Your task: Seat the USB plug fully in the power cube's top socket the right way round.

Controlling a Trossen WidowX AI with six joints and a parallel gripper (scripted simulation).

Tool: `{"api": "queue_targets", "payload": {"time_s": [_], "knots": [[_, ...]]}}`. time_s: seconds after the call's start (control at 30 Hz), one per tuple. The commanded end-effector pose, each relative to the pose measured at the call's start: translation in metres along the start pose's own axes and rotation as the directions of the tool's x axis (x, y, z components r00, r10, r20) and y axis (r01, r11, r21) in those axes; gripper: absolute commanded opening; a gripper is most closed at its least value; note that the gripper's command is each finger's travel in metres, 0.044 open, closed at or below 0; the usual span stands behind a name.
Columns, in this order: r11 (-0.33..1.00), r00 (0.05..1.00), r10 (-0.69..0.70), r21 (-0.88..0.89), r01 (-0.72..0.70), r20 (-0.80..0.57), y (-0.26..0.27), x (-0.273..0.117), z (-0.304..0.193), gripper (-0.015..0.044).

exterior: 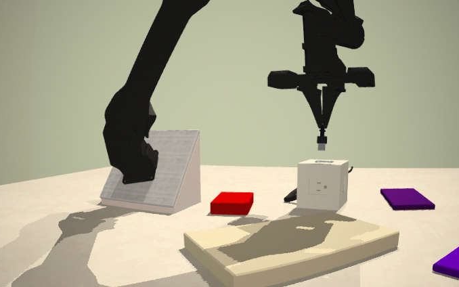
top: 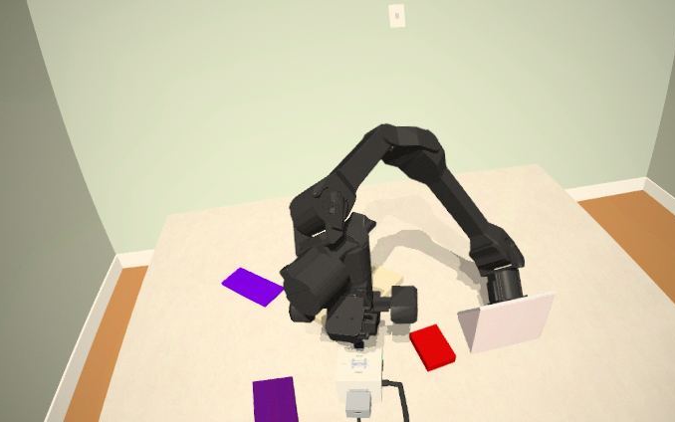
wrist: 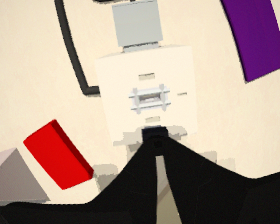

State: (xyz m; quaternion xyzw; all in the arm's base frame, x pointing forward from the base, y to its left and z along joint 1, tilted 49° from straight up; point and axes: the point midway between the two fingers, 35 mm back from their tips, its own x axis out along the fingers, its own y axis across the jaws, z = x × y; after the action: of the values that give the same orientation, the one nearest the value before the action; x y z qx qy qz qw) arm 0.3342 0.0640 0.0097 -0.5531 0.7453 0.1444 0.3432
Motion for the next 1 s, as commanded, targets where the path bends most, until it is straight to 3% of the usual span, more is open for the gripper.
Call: {"api": "queue_targets", "payload": {"time_s": [0.0,0.97], "knots": [[0.999,1.000,0.000,-0.044,0.000,0.002,0.0000,0.0000,0.0002,0.0000],[0.999,1.000,0.000,-0.039,0.001,0.017,-0.0003,0.0020,0.0013,0.0000]]}}
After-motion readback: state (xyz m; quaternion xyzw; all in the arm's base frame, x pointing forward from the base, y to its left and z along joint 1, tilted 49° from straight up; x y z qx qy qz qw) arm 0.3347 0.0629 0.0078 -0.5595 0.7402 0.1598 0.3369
